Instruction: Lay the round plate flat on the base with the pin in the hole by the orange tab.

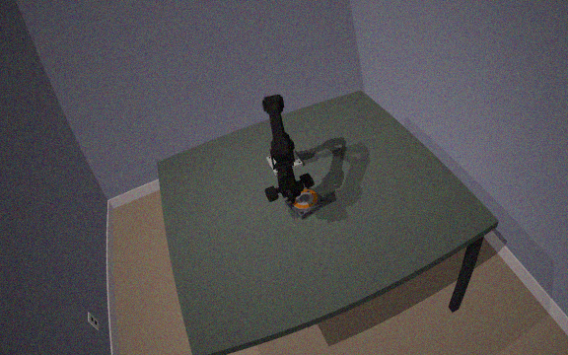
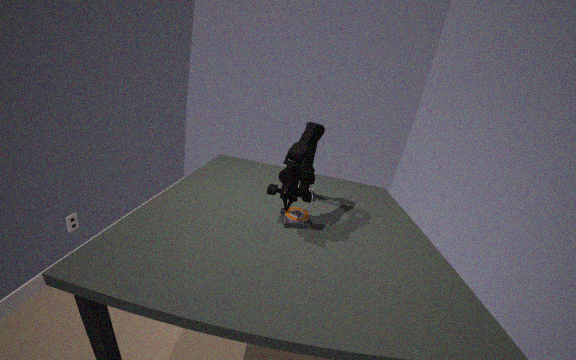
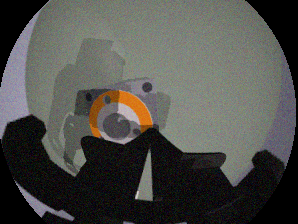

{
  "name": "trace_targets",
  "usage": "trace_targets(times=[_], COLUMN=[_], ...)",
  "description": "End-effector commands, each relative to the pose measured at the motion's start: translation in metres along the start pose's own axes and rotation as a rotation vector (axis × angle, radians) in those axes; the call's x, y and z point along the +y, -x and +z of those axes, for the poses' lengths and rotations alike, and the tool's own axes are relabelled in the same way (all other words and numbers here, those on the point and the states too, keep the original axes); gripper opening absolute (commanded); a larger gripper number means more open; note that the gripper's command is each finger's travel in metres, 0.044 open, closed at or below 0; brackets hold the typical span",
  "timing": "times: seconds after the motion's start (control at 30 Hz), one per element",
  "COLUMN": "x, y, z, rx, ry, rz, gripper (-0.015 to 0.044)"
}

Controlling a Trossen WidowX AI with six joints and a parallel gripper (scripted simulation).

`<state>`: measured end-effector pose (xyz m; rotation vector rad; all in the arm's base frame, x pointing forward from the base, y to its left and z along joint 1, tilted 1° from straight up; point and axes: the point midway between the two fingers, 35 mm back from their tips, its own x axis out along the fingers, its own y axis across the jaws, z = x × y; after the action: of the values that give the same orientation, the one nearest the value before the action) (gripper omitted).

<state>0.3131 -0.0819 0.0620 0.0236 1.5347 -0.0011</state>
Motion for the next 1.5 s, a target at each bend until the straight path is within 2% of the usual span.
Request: trace_targets(times=[0.0, 1.47], x=[-0.001, 0.024], y=[0.0, 0.003], z=[-0.007, -0.052], rx=[0.004, 0.008], ry=[0.003, 0.003], rz=[-0.003, -0.001], gripper=[0.0, 0.0])
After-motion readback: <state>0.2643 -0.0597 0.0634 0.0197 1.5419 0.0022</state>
